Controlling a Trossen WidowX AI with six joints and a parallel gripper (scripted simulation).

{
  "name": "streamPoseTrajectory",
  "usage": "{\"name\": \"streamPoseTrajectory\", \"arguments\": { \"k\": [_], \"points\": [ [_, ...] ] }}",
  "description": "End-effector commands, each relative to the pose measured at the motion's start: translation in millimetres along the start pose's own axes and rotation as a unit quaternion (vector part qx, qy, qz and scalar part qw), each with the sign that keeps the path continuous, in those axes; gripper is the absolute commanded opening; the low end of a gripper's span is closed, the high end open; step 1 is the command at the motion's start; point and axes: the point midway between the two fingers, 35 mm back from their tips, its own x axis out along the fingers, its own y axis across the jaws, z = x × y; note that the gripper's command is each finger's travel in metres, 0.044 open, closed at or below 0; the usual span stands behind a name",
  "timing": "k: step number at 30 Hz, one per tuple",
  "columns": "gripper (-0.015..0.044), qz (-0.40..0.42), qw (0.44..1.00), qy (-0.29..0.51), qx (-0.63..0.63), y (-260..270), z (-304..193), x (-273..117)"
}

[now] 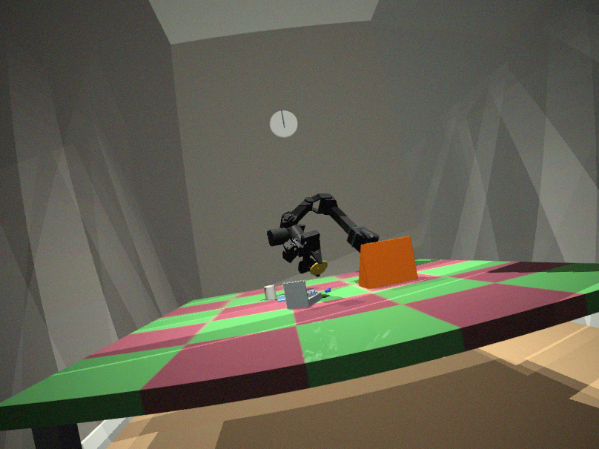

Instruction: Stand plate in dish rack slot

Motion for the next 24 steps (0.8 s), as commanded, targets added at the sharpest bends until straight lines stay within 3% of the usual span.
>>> {"name": "streamPoseTrajectory", "arguments": {
  "k": [1, 24],
  "points": [
    [0.0000, 0.033, 0.999, -0.008, -0.034, -3, -1, 7],
    [0.0000, 0.162, 0.943, -0.157, -0.244, -19, 9, 25]
  ]
}}
